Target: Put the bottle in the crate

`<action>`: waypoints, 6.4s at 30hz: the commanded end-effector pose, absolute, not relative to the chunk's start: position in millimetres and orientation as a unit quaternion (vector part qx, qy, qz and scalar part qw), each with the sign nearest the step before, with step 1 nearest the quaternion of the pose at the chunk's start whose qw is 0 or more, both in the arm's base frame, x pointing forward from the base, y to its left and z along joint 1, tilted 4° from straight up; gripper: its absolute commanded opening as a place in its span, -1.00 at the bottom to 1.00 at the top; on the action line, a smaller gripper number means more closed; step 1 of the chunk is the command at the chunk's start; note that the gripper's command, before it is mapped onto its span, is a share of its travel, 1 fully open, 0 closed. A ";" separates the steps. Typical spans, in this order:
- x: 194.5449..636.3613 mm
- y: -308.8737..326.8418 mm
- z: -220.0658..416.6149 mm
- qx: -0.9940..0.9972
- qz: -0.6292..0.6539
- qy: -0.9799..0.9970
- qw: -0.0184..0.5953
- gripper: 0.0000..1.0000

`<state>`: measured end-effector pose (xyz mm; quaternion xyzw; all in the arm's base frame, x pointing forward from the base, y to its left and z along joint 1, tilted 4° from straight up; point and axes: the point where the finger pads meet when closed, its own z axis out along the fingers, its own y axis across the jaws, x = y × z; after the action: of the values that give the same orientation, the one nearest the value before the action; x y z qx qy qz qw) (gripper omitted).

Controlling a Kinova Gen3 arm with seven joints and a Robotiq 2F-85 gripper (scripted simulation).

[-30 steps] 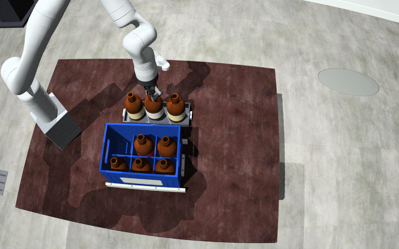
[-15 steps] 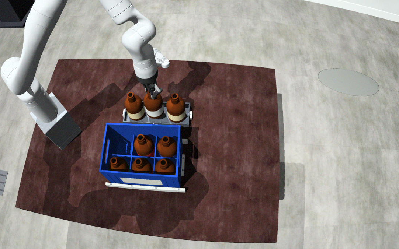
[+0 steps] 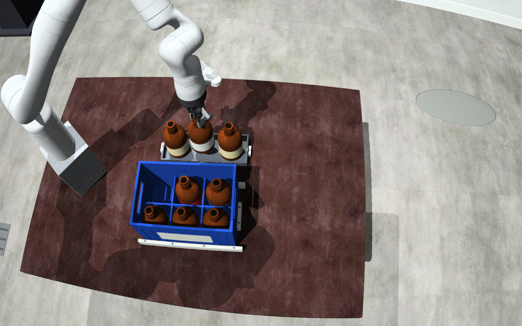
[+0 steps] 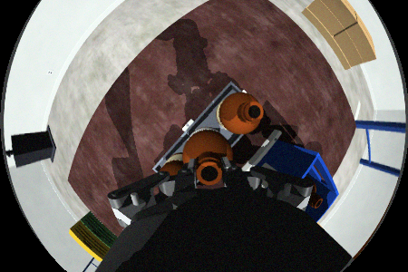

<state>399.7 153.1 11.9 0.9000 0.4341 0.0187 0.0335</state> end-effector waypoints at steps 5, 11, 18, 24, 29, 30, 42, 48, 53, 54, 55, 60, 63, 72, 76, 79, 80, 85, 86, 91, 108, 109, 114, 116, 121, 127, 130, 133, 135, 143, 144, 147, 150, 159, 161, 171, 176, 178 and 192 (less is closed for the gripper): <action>400.2 153.9 13.1 0.900 0.020 0.434 0.033 -1.00; 400.2 153.9 13.1 0.900 0.020 0.434 0.033 -1.00; 400.2 153.9 13.1 0.900 0.020 0.434 0.033 -1.00; 400.2 153.9 13.1 0.900 0.020 0.434 0.033 -1.00; 400.2 153.9 13.1 0.900 0.020 0.434 0.033 -1.00; 400.2 153.9 13.1 0.900 0.020 0.434 0.033 -1.00; 400.2 153.9 13.2 0.900 0.020 0.434 0.033 -1.00; 400.1 154.0 13.8 0.900 0.020 0.434 0.033 -1.00; 400.0 154.0 15.9 0.900 0.020 0.434 0.033 -1.00; 400.0 154.1 16.5 0.900 0.020 0.434 0.033 -1.00; 399.9 154.1 17.1 0.900 0.020 0.434 0.033 -1.00; 399.7 154.3 21.3 0.900 0.020 0.434 0.033 -1.00; 399.6 154.3 22.3 0.900 0.020 0.434 0.033 -1.00; 398.9 154.8 32.8 0.900 0.020 0.434 0.033 -1.00; 398.6 155.0 37.7 0.900 0.020 0.434 0.033 -1.00; 398.5 155.1 40.1 0.900 0.020 0.434 0.033 -1.00; 398.5 155.1 40.1 0.900 0.020 0.434 0.033 -1.00; 398.2 155.3 45.4 0.900 0.020 0.434 0.033 -1.00; 398.1 155.3 46.4 0.900 0.020 0.434 0.033 -1.00; 397.9 155.5 50.2 0.900 0.020 0.434 0.033 -1.00; 397.7 155.6 53.6 0.900 0.020 0.434 0.033 -1.00; 397.7 155.6 53.6 0.900 0.020 0.434 0.033 -1.00; 397.7 155.6 53.6 0.900 0.020 0.434 0.033 -1.00; 397.7 155.6 53.6 0.900 0.020 0.434 0.033 -1.00; 397.7 155.6 53.6 0.900 0.020 0.434 0.033 -1.00; 397.7 155.6 53.6 0.900 0.020 0.434 0.033 -1.00; 397.7 155.6 53.6 0.900 0.020 0.434 0.033 -1.00; 397.7 155.6 53.6 0.900 0.020 0.434 0.033 -1.00; 397.7 155.6 53.6 0.900 0.020 0.434 0.033 -1.00; 397.7 155.6 53.6 0.900 0.020 0.434 0.033 -1.00; 397.7 155.6 53.6 0.900 0.020 0.434 0.033 -1.00; 397.6 155.7 53.8 0.900 0.020 0.434 0.033 -1.00; 397.6 155.7 54.1 0.900 0.020 0.434 0.033 -1.00; 397.3 155.8 58.5 0.900 0.020 0.434 0.033 -1.00; 397.2 155.9 60.1 0.900 0.020 0.434 0.033 -1.00; 396.7 156.3 68.6 0.900 0.020 0.434 0.033 -1.00; 396.3 156.5 74.8 0.900 0.020 0.434 0.033 -1.00; 396.1 156.6 77.3 0.900 0.020 0.434 0.033 -1.00; 395.3 157.1 89.3 0.900 0.020 0.434 0.033 -1.00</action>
<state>394.8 155.0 86.6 0.9005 0.4331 0.0174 0.0342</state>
